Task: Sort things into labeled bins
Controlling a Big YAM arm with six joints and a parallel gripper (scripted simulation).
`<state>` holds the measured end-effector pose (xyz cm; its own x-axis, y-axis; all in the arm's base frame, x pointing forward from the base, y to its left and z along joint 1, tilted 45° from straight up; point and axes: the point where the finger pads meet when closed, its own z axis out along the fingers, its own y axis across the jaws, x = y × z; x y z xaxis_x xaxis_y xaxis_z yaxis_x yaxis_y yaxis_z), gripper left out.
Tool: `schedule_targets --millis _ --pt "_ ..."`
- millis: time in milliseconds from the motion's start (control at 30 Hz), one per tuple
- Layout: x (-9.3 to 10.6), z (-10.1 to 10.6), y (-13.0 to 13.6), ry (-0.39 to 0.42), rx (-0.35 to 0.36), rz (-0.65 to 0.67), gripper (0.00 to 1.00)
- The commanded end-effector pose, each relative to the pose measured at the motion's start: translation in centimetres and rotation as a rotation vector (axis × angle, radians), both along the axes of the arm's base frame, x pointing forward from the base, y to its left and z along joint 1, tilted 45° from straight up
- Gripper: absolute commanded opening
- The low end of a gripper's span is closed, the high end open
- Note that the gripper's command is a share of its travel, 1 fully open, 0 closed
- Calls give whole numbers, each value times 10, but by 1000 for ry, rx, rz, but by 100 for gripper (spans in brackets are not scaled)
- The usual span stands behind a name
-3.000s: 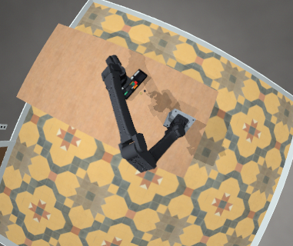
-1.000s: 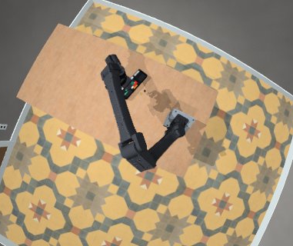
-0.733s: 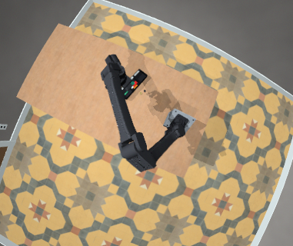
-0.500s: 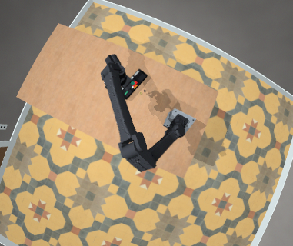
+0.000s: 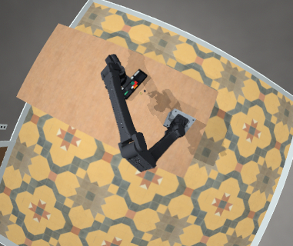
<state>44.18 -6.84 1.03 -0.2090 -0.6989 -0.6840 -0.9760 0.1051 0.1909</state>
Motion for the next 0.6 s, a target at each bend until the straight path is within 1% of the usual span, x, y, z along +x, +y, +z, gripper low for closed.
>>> schedule_targets --millis 0,567 --pt "20 12 -28 -56 -21 -34 100" --pt "20 14 -28 -64 -25 -34 100"
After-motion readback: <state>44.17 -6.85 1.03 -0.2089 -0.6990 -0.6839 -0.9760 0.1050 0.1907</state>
